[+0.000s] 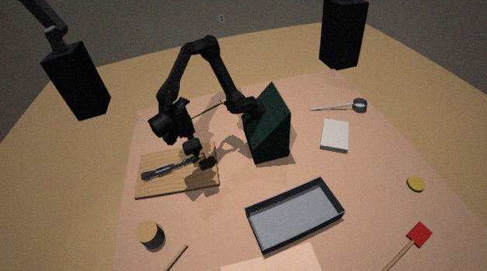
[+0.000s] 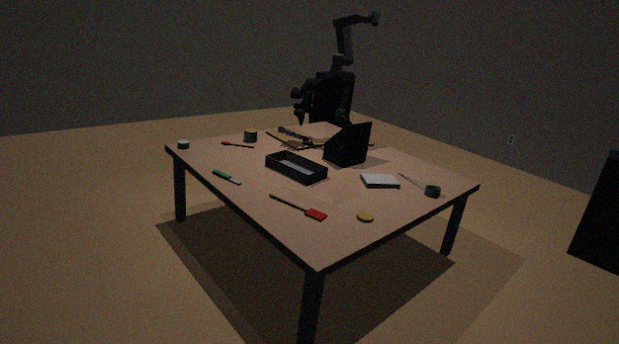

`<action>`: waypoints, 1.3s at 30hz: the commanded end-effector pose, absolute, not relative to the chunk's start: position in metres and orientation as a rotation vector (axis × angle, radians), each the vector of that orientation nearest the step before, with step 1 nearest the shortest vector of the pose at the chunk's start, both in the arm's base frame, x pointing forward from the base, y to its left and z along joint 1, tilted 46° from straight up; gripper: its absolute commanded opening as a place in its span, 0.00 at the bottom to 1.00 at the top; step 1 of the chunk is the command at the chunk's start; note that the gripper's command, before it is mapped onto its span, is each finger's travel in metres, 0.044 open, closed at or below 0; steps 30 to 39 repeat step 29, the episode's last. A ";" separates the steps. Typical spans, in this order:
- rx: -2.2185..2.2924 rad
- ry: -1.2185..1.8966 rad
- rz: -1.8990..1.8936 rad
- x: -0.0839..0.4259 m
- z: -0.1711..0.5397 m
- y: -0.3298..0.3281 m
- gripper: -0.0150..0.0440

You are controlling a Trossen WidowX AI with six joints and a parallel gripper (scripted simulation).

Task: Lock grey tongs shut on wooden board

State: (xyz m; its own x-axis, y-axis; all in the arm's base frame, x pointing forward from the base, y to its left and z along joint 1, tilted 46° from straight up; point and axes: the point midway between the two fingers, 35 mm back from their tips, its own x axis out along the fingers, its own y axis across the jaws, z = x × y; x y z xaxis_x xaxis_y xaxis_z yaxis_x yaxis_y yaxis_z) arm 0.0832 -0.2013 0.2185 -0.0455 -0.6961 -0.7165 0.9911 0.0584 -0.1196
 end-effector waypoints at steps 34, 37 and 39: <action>0.420 0.871 -1.480 0.076 0.238 -0.139 1.00; 0.420 0.871 -1.480 0.076 0.238 -0.139 1.00; 0.420 0.871 -1.480 0.076 0.238 -0.139 1.00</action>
